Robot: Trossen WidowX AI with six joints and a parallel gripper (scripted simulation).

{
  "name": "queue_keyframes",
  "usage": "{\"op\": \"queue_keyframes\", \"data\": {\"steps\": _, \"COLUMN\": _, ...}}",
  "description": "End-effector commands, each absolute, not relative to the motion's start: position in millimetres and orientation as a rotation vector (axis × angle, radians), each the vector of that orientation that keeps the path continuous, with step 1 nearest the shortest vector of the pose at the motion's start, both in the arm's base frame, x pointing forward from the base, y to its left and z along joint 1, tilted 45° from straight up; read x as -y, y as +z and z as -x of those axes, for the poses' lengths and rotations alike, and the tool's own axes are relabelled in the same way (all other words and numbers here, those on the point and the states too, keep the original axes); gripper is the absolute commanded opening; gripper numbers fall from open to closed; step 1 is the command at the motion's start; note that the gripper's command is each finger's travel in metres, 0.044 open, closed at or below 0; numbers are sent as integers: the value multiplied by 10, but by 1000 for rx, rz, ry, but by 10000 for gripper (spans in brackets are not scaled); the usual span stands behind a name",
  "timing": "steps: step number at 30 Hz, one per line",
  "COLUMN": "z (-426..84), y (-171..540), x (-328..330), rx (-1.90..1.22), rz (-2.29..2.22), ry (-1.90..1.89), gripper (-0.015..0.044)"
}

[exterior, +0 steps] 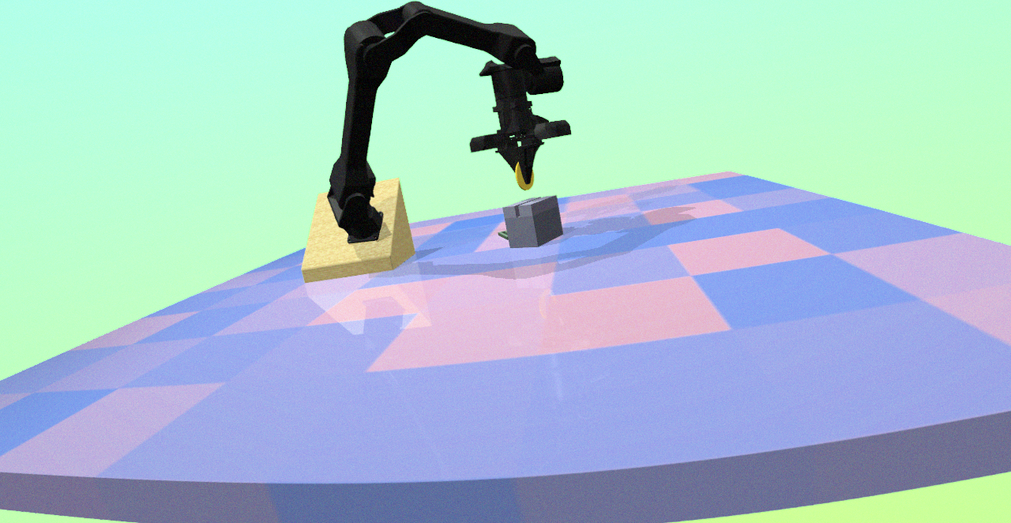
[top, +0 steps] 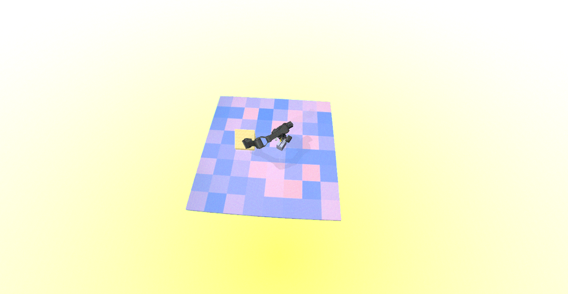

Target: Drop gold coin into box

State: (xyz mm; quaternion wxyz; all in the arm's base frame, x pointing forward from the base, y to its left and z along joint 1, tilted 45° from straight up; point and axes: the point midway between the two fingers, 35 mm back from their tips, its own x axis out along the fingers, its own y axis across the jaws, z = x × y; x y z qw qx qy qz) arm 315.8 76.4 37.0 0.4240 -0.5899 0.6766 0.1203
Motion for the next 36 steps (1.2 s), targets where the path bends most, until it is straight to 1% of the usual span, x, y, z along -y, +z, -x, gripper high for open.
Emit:
{"op": "queue_keyframes", "data": {"steps": 1, "z": -3155, "y": 369, "x": -766, "rx": -1693, "rz": 1479, "ry": 302, "gripper": 0}}
{"op": "queue_keyframes", "data": {"steps": 36, "z": -3183, "y": 409, "x": -741, "rx": -1694, "rz": 1475, "ry": 306, "gripper": 0}}
